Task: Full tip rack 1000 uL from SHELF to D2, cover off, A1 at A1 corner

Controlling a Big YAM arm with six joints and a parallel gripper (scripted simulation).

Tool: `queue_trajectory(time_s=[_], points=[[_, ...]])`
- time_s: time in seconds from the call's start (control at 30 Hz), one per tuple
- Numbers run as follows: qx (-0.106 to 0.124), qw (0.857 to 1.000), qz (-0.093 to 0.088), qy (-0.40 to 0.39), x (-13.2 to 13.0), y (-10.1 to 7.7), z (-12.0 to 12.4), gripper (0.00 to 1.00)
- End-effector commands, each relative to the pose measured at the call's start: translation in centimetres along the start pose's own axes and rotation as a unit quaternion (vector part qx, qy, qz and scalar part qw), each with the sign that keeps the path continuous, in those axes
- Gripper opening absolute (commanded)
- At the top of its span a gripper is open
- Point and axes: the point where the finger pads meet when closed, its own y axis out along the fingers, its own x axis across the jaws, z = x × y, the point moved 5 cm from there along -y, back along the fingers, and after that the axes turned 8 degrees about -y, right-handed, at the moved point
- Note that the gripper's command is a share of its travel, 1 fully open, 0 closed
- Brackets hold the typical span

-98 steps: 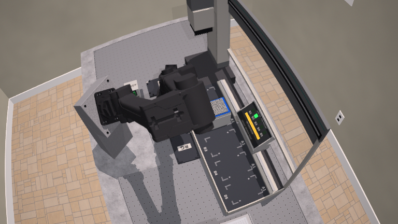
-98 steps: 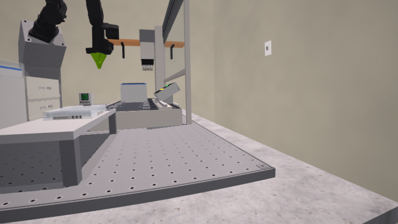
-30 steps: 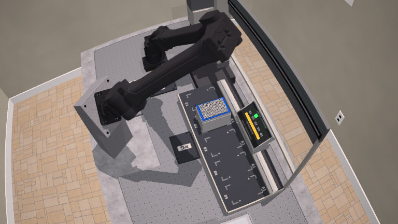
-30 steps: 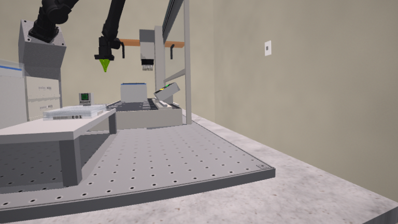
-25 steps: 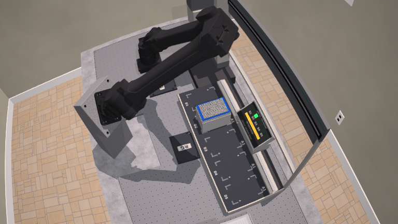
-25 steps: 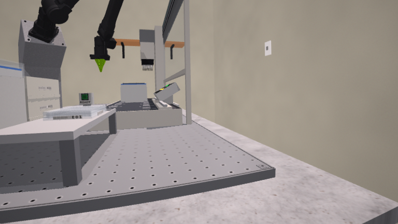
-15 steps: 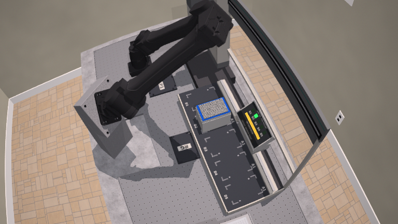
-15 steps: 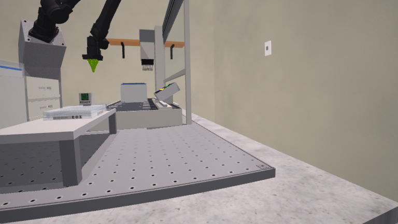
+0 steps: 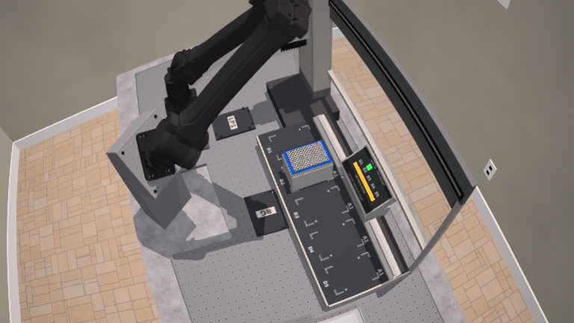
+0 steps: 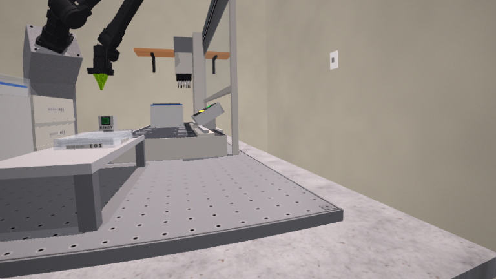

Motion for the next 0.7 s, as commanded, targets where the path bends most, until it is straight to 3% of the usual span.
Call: queue_trajectory(time_s=[0.0, 0.03, 0.07, 0.13, 0.67], points=[[0.003, 1.000, 0.005, 0.010, 1.4, 0.0, 0.2, 0.00], [0.003, 1.000, 0.006, 0.010, 1.4, 0.0, 0.2, 0.00], [0.010, 1.000, -0.005, 0.021, 1.2, 0.5, 0.6, 0.00], [0.001, 1.000, -0.001, 0.031, 0.4, -0.1, 0.3, 0.00], [0.007, 1.000, -0.002, 0.014, 1.1, 2.8, 0.5, 0.00]])
